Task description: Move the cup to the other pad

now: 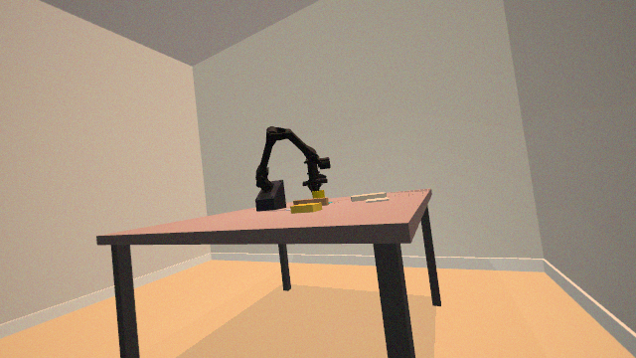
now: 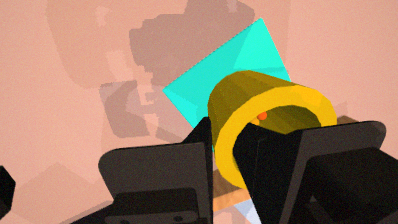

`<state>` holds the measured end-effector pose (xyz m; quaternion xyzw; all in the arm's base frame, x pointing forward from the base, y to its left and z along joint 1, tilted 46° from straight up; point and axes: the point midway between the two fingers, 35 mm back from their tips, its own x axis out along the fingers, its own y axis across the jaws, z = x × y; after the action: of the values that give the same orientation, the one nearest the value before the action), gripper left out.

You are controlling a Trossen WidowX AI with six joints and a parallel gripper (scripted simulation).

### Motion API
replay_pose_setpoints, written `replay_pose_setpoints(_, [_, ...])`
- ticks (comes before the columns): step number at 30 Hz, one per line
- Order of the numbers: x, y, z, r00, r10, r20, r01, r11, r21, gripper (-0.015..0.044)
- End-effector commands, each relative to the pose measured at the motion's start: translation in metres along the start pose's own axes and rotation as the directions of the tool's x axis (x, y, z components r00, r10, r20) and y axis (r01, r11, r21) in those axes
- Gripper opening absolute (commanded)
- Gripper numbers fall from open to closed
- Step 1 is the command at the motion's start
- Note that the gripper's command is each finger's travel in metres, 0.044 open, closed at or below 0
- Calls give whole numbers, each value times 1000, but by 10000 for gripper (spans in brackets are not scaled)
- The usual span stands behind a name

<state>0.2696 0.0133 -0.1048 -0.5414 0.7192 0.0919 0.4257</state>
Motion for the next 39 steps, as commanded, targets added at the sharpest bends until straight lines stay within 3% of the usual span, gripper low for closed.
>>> replay_pose_setpoints(1, [0,0,0,1000,-1,1,1,1000,1,0])
replay_pose_setpoints(5, [0,0,0,1000,-1,1,1,1000,1,0])
replay_pose_setpoints(11, [0,0,0,1000,-1,1,1,1000,1,147])
replay_pose_setpoints(39, [-33,0,2,1000,1,-1,-1,1000,-3,147])
